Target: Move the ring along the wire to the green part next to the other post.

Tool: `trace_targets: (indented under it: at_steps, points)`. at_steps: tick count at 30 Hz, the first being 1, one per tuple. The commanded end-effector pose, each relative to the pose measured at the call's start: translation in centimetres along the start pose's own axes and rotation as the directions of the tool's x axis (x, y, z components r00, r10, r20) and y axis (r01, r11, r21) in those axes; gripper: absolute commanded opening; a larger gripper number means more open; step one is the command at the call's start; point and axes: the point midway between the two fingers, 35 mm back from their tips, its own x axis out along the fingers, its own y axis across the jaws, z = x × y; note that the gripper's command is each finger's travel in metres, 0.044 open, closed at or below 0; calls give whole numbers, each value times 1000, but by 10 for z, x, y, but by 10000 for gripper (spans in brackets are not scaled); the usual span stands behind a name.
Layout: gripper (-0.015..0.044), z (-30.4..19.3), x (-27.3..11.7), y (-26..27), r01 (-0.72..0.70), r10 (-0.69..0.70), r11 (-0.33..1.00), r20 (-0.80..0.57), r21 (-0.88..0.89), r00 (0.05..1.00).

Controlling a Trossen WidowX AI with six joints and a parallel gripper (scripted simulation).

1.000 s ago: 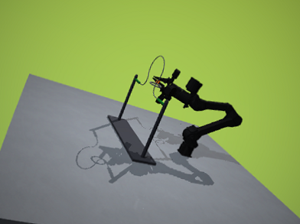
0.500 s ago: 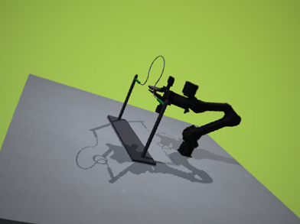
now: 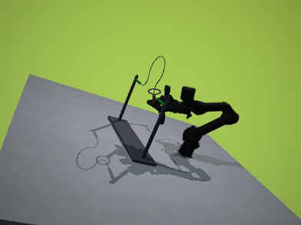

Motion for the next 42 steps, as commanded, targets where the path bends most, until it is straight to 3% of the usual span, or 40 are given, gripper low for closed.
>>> trace_targets:
  at_steps: [1, 7, 23, 42]
  points:
    - [-150, -1, -1, 14, -47, 48, 996, -10, 78, 999]
    - [-150, 3, 4, 36, -116, 106, 973, 60, 198, 993]
    - [-150, 22, -13, 87, -284, 275, 827, 90, 484, 957]
    - [-150, 50, -35, 120, -371, 379, 659, 138, 654, 915]
